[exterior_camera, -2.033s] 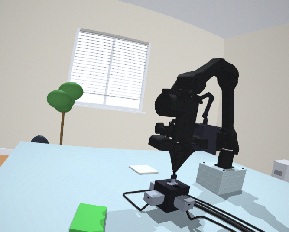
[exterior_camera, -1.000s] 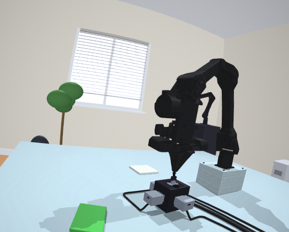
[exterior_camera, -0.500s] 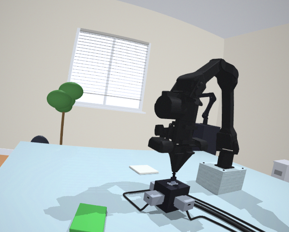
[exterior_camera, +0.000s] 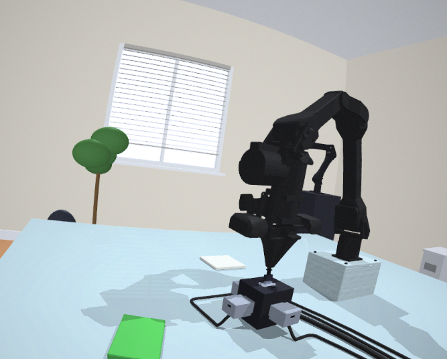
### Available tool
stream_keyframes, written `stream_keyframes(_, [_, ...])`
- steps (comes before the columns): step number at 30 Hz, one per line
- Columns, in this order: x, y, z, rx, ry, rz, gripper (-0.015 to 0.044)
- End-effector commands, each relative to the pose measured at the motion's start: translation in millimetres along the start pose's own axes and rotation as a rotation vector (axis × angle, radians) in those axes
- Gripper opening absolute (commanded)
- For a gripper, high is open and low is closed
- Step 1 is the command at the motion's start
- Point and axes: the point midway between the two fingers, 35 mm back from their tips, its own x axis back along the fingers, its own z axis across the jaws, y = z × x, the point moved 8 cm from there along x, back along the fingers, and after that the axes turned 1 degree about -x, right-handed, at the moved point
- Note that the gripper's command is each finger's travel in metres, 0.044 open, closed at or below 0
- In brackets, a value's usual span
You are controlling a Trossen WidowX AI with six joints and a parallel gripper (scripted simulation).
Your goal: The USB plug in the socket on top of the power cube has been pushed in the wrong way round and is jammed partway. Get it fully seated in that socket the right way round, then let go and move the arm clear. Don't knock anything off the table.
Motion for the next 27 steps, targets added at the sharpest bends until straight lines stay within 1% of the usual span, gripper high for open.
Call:
stream_keyframes(1, [-0.9, 0.1, 0.2, -0.003, 0.002, -0.002, 0.0000])
stream_keyframes(27, [-4.0, -0.1, 0.2, -0.003, 0.002, -0.002, 0.0000])
